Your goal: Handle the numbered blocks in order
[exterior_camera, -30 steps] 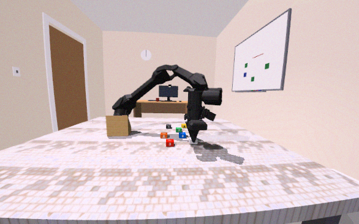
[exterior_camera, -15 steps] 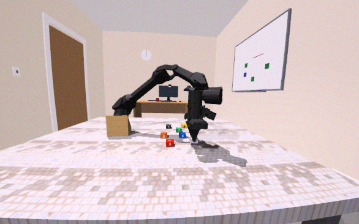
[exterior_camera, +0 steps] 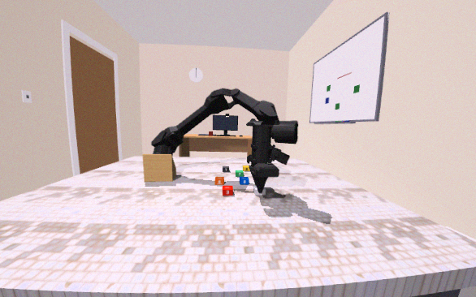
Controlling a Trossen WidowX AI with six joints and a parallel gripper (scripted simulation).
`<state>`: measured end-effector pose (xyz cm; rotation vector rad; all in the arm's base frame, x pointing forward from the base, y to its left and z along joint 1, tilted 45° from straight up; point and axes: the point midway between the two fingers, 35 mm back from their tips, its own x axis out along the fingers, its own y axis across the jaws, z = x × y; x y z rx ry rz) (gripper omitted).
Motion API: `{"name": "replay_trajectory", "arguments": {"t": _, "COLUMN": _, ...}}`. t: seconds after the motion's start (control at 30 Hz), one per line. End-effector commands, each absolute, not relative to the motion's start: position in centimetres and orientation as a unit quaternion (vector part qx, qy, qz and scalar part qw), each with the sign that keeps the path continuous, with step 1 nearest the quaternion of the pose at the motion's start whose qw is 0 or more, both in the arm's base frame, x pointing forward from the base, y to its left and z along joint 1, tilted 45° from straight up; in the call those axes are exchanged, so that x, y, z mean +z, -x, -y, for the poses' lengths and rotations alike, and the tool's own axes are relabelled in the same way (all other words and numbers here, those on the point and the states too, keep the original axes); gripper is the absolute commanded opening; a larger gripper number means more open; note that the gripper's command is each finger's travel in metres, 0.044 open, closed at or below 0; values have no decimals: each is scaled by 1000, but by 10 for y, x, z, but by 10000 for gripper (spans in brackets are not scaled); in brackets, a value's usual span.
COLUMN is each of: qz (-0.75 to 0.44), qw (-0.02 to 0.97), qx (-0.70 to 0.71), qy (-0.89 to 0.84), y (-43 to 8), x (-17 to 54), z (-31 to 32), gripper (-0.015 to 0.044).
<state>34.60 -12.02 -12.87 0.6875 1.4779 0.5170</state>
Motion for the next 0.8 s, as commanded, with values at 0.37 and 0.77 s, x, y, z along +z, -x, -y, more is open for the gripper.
{"name": "replay_trajectory", "arguments": {"t": 0.37, "qz": -652, "qw": 655, "qx": 228, "qy": -306, "y": -345, "x": -129, "z": 119, "gripper": 383}}
{"name": "replay_trajectory", "arguments": {"t": 0.77, "qz": -652, "qw": 655, "qx": 227, "qy": -306, "y": -344, "x": -102, "z": 146, "gripper": 374}}
